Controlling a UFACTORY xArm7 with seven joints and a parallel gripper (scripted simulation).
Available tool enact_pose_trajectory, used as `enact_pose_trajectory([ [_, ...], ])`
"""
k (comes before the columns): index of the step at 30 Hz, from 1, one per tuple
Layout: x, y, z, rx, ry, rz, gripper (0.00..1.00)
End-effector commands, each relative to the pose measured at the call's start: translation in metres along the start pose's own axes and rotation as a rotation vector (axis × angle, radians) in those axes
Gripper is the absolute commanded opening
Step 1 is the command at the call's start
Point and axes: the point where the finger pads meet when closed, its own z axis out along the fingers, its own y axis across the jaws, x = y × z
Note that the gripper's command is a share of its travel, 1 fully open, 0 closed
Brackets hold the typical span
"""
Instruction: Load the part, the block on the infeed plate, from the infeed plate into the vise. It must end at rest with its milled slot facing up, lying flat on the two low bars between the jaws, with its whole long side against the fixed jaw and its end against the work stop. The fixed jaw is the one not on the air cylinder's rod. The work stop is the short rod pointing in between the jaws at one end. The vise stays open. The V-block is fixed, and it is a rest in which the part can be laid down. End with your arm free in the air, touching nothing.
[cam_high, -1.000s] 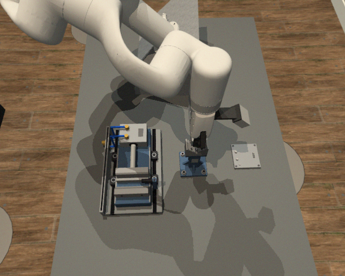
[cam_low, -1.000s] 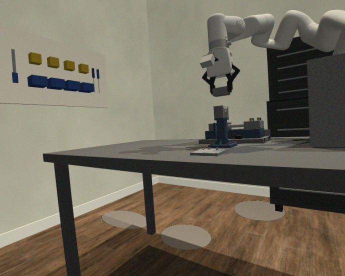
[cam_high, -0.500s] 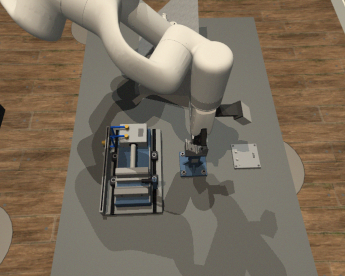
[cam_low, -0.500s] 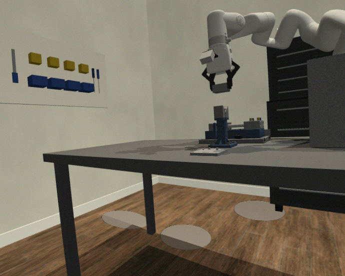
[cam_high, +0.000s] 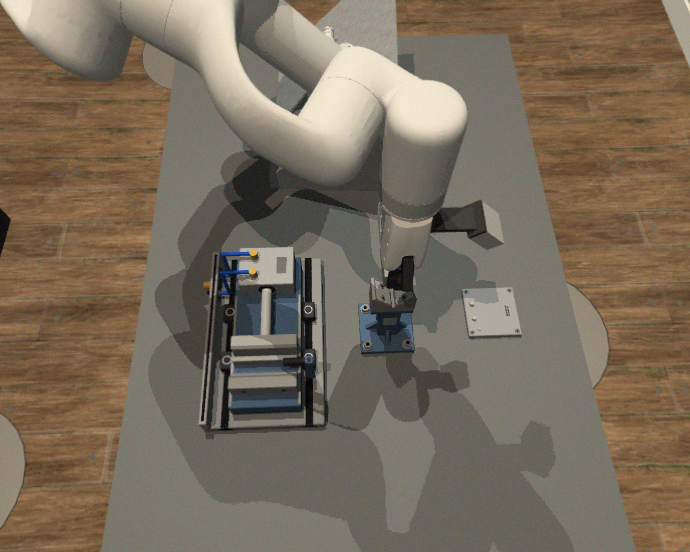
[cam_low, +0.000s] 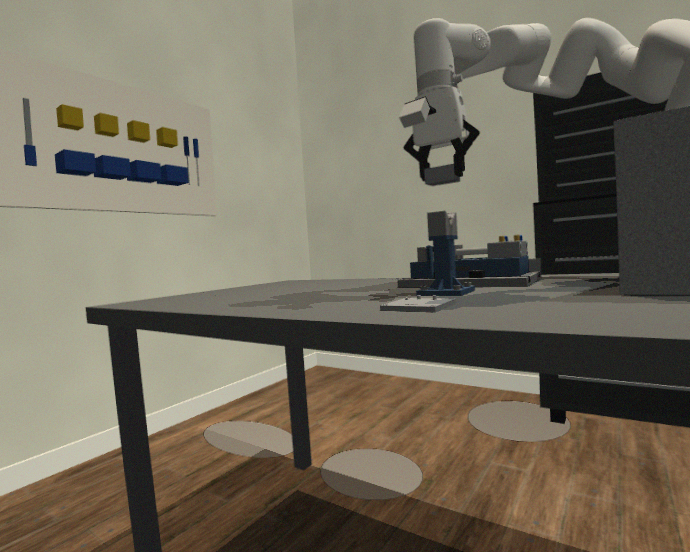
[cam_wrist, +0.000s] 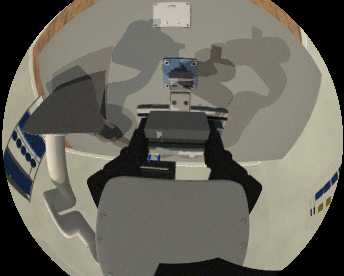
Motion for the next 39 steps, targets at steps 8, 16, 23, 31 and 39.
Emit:
enact_pose_trajectory([
  [8,0.000,0.001,-0.003,-0.004,0.004,-0.009,0.00],
  [16,-0.001,0.002,-0.003,-0.004,0.005,-0.025,0.00],
  [23,-0.005,0.005,-0.003,-0.004,0.007,-0.060,0.00],
  [31,-0.010,0.008,-0.004,-0.004,0.009,-0.104,0.00],
  [39,-0.018,0.014,-0.005,-0.004,0.013,-0.184,0.00],
])
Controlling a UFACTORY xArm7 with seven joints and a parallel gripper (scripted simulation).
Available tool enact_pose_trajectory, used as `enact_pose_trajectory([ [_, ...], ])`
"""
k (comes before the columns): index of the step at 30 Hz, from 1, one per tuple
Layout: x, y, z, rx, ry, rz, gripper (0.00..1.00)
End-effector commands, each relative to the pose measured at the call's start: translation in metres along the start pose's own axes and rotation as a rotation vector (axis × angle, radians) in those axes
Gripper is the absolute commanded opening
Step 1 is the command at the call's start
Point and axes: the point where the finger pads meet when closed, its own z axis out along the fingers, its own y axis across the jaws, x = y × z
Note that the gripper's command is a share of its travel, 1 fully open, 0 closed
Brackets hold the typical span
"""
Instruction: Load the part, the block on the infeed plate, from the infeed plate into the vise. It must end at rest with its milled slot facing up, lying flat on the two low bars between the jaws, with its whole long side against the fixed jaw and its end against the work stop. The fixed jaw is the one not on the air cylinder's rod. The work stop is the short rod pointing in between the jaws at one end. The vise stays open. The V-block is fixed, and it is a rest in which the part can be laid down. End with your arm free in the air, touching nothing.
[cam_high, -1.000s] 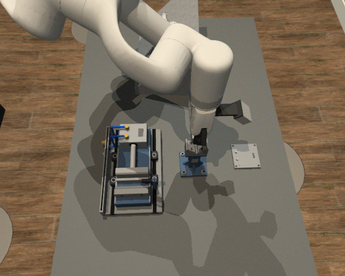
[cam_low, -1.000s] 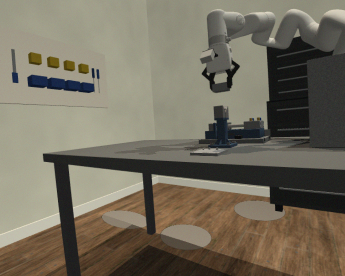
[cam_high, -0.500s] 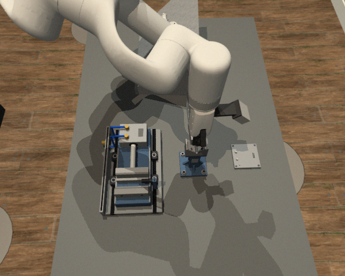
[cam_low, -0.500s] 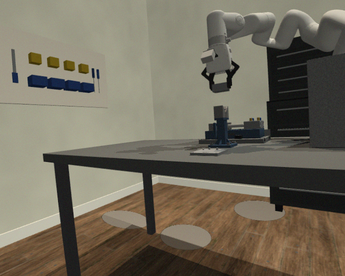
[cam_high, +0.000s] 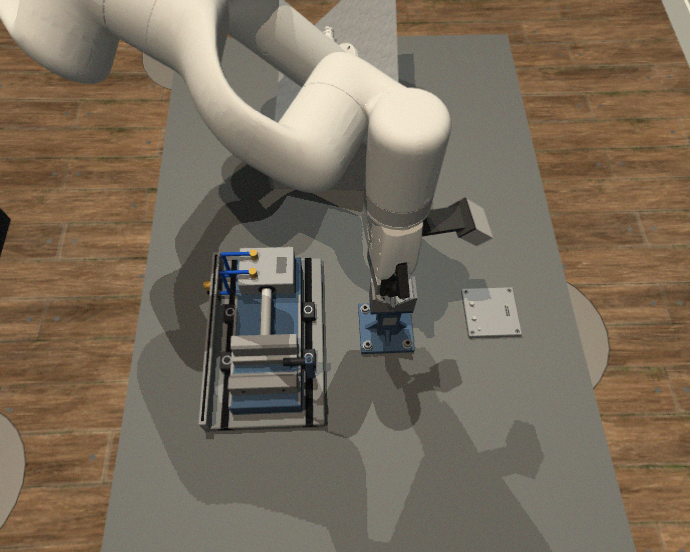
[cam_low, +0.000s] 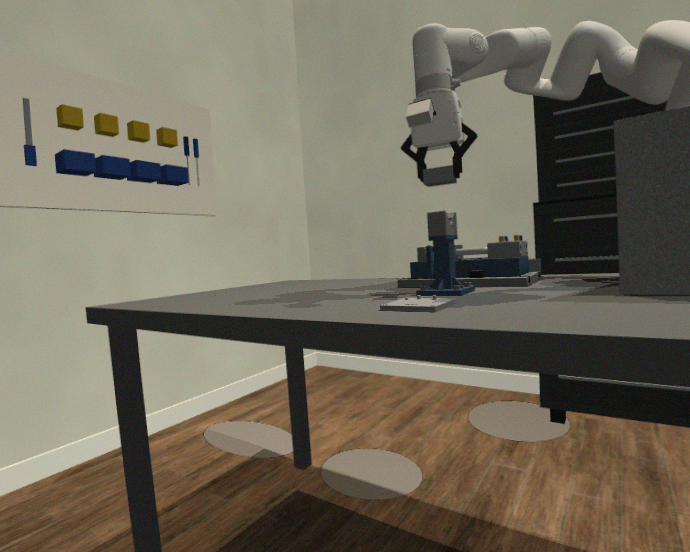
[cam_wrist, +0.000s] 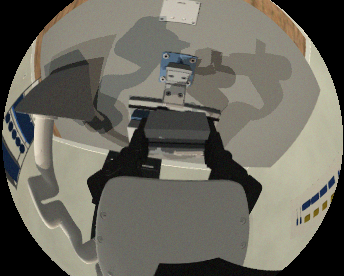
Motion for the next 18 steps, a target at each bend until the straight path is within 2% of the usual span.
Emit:
enact_pose_trajectory([
  [1,-0.005,0.004,-0.003,-0.004,0.006,-0.051,0.00],
  [18,-0.032,0.015,-0.005,-0.007,0.014,-0.267,0.00],
])
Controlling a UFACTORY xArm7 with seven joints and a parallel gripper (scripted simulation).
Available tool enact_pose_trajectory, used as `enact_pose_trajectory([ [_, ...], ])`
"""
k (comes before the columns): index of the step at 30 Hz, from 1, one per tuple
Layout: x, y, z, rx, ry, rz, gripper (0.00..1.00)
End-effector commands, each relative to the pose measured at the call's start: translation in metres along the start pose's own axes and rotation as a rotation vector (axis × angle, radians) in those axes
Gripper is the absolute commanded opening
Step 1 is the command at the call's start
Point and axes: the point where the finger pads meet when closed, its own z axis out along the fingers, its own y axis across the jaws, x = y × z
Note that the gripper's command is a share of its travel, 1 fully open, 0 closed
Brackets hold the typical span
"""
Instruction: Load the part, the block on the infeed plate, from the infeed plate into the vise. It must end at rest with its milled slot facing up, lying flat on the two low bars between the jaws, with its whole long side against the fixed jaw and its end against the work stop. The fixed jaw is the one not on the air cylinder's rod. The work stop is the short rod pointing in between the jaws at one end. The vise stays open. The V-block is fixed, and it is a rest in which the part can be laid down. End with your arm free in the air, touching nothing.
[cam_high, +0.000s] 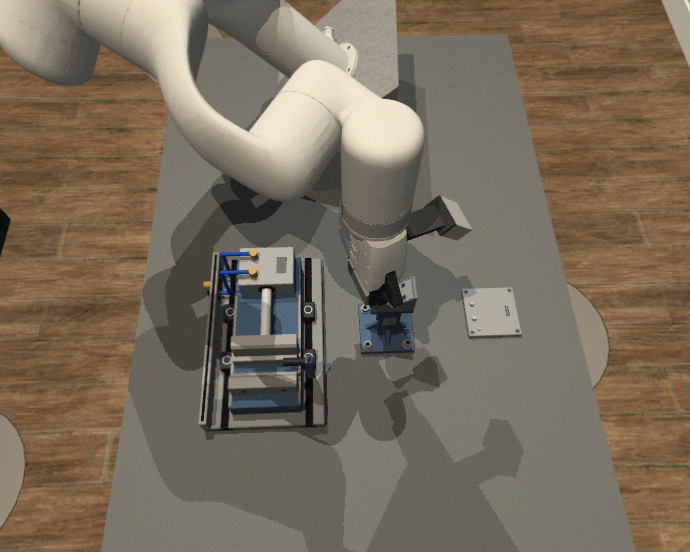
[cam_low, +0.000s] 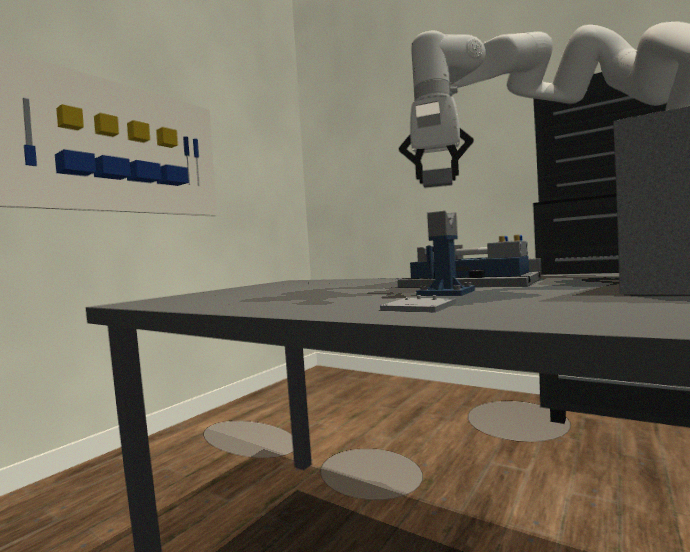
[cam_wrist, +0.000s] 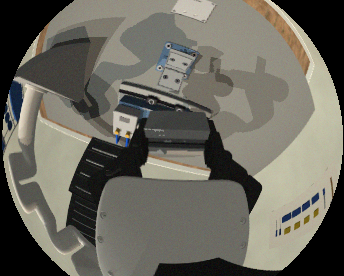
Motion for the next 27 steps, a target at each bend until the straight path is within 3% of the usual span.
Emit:
enact_pose_trajectory([
  [1,-0.010,0.003,-0.003,-0.005,0.005,-0.079,0.00],
  [27,-0.069,0.008,-0.005,-0.012,0.008,-0.483,0.00],
])
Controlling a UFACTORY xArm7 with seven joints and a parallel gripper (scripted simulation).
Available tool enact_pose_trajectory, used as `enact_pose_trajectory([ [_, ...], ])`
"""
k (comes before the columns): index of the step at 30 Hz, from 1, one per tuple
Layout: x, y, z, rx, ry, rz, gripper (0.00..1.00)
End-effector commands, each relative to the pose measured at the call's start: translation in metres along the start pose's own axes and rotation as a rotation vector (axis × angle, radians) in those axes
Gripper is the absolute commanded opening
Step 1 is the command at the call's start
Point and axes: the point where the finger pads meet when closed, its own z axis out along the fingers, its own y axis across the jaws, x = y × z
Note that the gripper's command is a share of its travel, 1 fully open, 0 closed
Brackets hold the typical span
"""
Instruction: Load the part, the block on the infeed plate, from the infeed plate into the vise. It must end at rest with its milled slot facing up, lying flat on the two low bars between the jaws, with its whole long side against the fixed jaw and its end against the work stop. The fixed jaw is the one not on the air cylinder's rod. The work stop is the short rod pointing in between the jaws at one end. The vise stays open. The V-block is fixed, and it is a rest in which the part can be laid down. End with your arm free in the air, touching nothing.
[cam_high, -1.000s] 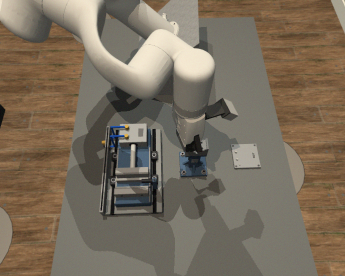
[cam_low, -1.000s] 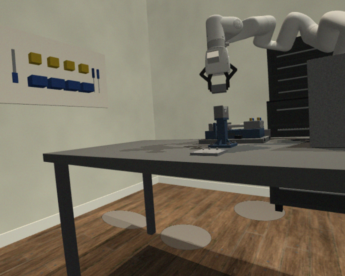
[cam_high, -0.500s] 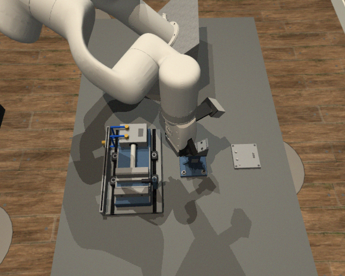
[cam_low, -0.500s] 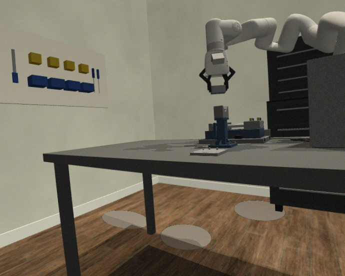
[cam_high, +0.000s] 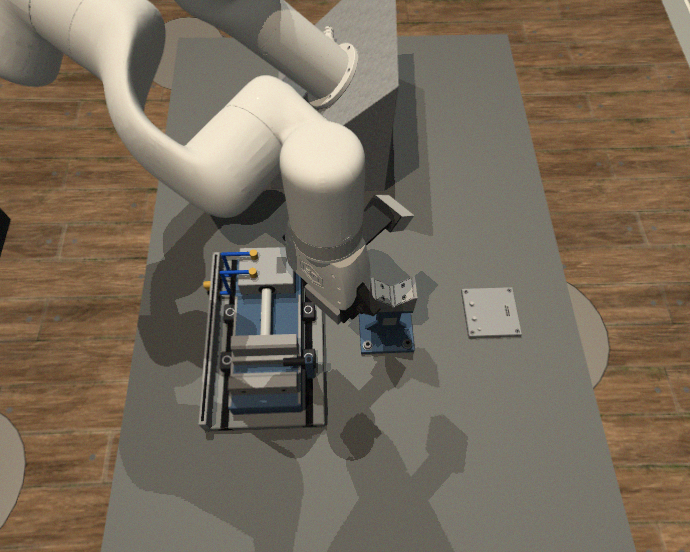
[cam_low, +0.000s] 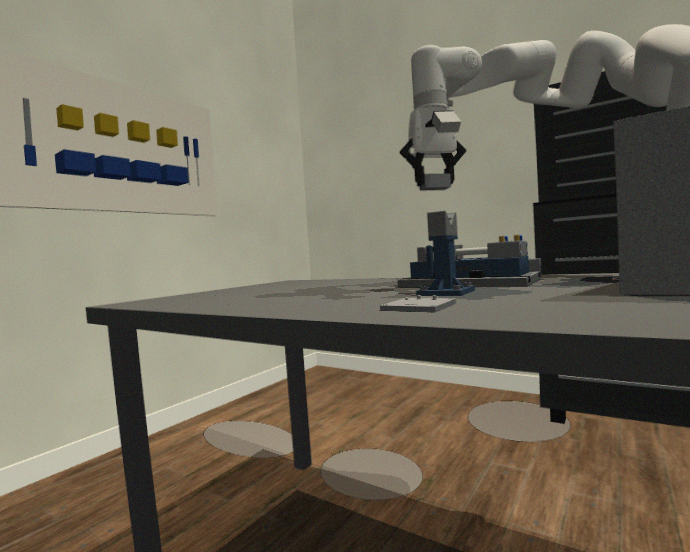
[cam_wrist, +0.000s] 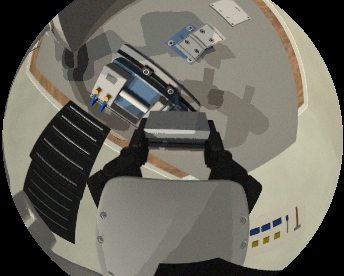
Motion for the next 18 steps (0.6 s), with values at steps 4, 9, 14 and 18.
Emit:
enact_pose_trajectory([
  [4,-0.021,-0.007,-0.003,-0.006,0.000,-0.146,0.00],
  [9,-0.034,-0.013,-0.003,-0.005,-0.002,-0.238,0.00],
  [14,-0.042,-0.017,-0.003,-0.005,-0.003,-0.291,0.00],
  [18,-0.052,-0.022,-0.003,-0.003,-0.005,-0.360,0.00],
])
